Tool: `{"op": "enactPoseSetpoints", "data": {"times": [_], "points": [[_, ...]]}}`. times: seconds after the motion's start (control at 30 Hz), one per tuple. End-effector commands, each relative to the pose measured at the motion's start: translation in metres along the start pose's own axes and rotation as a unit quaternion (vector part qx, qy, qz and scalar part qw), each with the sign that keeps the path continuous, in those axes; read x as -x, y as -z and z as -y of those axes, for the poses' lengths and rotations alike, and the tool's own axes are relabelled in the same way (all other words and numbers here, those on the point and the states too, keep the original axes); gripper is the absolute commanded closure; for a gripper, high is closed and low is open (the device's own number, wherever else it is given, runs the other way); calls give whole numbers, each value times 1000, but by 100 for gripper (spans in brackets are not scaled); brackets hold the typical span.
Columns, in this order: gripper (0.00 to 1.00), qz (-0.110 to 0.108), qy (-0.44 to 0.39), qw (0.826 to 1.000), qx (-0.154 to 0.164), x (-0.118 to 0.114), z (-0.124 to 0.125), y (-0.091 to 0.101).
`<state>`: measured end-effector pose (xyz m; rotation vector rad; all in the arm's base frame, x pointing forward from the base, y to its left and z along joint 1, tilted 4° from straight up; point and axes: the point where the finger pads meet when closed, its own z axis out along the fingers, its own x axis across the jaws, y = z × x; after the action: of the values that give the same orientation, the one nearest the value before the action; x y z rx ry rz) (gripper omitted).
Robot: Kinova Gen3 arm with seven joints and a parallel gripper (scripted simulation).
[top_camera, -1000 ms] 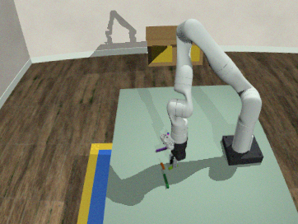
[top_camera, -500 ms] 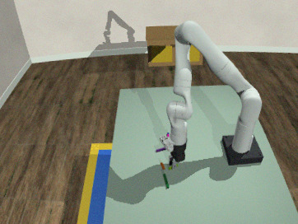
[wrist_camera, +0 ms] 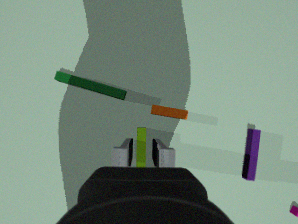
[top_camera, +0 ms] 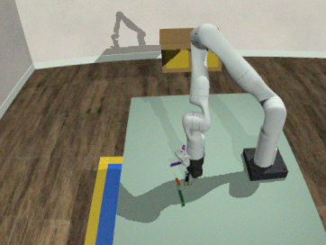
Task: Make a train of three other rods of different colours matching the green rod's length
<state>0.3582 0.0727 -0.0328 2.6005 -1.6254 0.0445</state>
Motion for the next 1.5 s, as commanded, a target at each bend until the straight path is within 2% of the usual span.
{"op": "enactPoseSetpoints", "data": {"times": [0.0, 0.87, 0.9, 1.47], "points": [[46, 0, 0, 1000, -1, 1, 0, -1], [46, 0, 0, 1000, -1, 1, 0, -1], [76, 0, 0, 1000, -1, 1, 0, -1], [76, 0, 0, 1000, -1, 1, 0, -1]]}}
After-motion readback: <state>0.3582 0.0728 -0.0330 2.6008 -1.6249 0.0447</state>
